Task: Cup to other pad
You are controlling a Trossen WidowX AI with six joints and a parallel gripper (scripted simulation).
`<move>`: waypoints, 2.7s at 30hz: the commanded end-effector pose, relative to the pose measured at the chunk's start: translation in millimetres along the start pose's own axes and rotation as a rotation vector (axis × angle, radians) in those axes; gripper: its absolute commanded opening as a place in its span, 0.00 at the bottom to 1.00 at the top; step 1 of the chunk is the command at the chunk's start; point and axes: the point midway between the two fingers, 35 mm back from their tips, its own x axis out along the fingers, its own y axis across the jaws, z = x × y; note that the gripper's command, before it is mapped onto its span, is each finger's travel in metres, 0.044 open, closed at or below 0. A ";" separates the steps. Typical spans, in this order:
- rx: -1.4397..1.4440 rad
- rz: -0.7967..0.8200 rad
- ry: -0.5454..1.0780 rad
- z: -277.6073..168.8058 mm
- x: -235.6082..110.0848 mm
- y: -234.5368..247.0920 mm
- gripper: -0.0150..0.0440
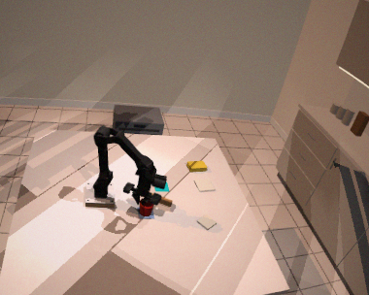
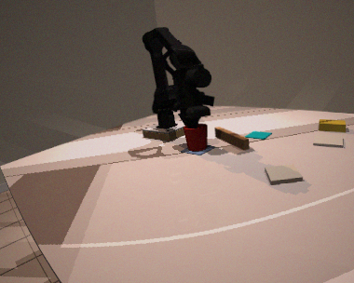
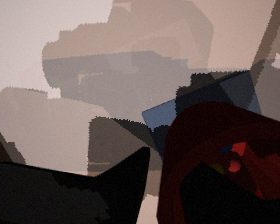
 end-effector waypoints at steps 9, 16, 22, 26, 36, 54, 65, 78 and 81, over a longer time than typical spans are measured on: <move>0.000 0.000 0.000 0.0 -0.3 0.0 0.25; 0.000 -0.001 0.001 0.3 -10.8 -1.2 0.25; -0.002 -0.002 0.003 0.6 -30.5 -1.5 0.25; -0.002 -0.003 0.004 0.9 -42.7 -1.2 0.25; -0.003 -0.004 0.005 2.6 -58.9 0.4 0.25; -0.006 -0.002 -0.001 4.2 -56.5 0.3 0.25; -0.004 -0.002 0.000 20.8 -56.8 -0.2 0.25; -0.003 -0.003 0.000 42.7 -56.9 -0.2 0.25; -0.003 -0.003 0.000 48.0 -56.9 -0.2 0.25</move>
